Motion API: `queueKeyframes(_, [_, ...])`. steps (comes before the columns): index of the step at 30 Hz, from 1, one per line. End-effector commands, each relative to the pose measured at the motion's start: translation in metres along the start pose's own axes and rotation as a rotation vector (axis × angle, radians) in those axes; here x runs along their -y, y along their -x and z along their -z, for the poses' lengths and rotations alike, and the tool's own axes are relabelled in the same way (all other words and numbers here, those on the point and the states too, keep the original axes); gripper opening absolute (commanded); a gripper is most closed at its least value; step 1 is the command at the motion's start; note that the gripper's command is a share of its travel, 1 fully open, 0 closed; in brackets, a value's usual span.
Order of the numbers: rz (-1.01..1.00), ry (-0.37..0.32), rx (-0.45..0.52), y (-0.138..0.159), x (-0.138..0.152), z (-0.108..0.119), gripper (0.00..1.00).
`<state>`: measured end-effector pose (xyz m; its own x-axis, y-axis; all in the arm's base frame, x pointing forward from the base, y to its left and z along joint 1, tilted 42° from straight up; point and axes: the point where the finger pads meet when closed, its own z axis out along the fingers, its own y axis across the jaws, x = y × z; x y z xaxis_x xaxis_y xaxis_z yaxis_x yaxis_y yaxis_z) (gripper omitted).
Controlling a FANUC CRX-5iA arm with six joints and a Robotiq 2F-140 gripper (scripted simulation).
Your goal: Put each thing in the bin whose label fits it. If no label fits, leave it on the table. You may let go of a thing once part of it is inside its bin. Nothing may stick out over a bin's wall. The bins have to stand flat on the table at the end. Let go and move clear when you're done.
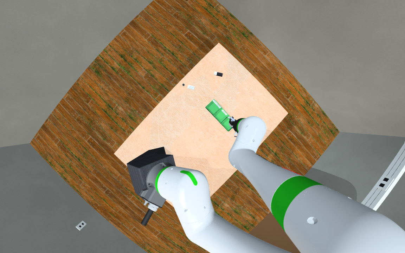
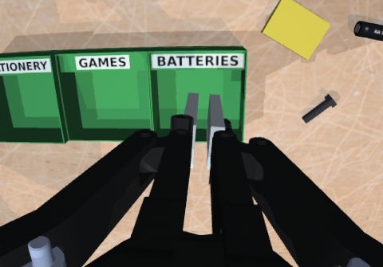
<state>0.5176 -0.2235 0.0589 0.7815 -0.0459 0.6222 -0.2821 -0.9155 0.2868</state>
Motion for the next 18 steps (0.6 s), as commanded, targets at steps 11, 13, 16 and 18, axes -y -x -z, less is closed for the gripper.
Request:
queueKeyframes(11, [0.001, 0.014, 0.024, 0.002, 0.035, 0.004, 0.15])
queueKeyframes(13, [0.001, 0.014, 0.024, 0.003, 0.045, 0.004, 0.15])
queueKeyframes(16, [0.001, 0.014, 0.024, 0.004, 0.06, 0.003, 0.15])
queueKeyframes(18, [0.001, 0.014, 0.024, 0.005, 0.07, 0.003, 0.15])
